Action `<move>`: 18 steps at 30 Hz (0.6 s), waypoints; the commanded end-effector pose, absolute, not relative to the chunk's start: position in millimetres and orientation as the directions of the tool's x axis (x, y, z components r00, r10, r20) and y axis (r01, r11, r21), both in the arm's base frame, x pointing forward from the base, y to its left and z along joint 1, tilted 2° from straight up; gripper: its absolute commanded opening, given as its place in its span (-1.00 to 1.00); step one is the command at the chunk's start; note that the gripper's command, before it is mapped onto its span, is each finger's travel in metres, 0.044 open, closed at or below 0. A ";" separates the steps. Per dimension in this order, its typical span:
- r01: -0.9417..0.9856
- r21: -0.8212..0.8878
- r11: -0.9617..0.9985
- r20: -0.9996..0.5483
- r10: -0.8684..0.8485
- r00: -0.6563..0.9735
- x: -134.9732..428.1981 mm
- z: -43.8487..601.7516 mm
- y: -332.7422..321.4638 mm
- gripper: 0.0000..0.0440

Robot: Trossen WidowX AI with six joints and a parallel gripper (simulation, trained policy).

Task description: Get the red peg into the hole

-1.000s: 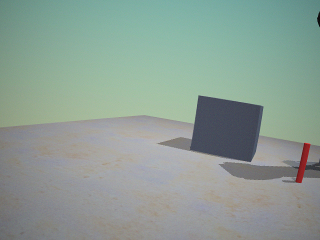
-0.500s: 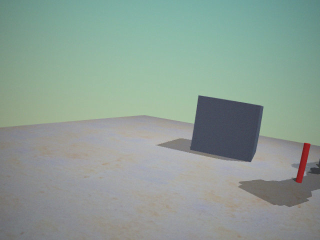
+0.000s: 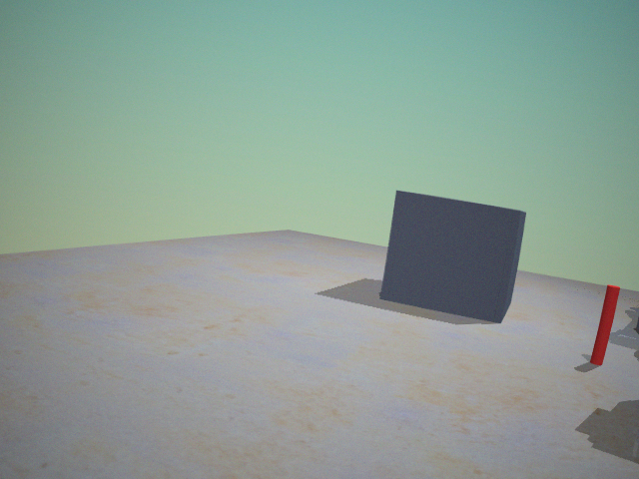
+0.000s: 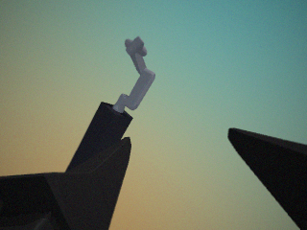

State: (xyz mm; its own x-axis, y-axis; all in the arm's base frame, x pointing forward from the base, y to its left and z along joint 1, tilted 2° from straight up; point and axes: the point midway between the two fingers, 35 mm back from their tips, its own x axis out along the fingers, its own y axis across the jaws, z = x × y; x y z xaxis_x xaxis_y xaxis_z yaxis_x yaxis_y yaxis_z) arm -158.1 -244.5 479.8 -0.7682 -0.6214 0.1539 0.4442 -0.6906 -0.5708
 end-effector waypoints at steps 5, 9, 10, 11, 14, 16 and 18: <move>0.623 -0.424 -0.657 0.157 -0.731 -0.664 -120.2 488.1 -255.7 1.00; 0.719 -0.340 -0.606 0.150 -0.790 -0.595 -98.0 488.5 -262.5 1.00; 0.741 -0.318 -0.591 0.148 -0.803 -0.577 -92.3 488.6 -263.9 1.00; 0.763 -0.296 -0.574 0.145 -0.817 -0.558 -86.7 488.6 -265.2 1.00; 0.823 -0.231 -0.519 0.139 -0.855 -0.500 -69.5 488.4 -268.5 1.00; 0.858 -0.186 -0.478 0.134 -0.878 -0.460 -58.0 488.1 -270.2 1.00; 0.890 -0.141 -0.434 0.129 -0.899 -0.419 -46.3 487.7 -271.4 1.00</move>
State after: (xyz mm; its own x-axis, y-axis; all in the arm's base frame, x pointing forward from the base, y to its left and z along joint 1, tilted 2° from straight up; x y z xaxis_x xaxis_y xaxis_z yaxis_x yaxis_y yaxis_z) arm -56.5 -275.9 480.9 -0.4585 -0.8812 0.1151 0.8595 -0.4726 -0.1945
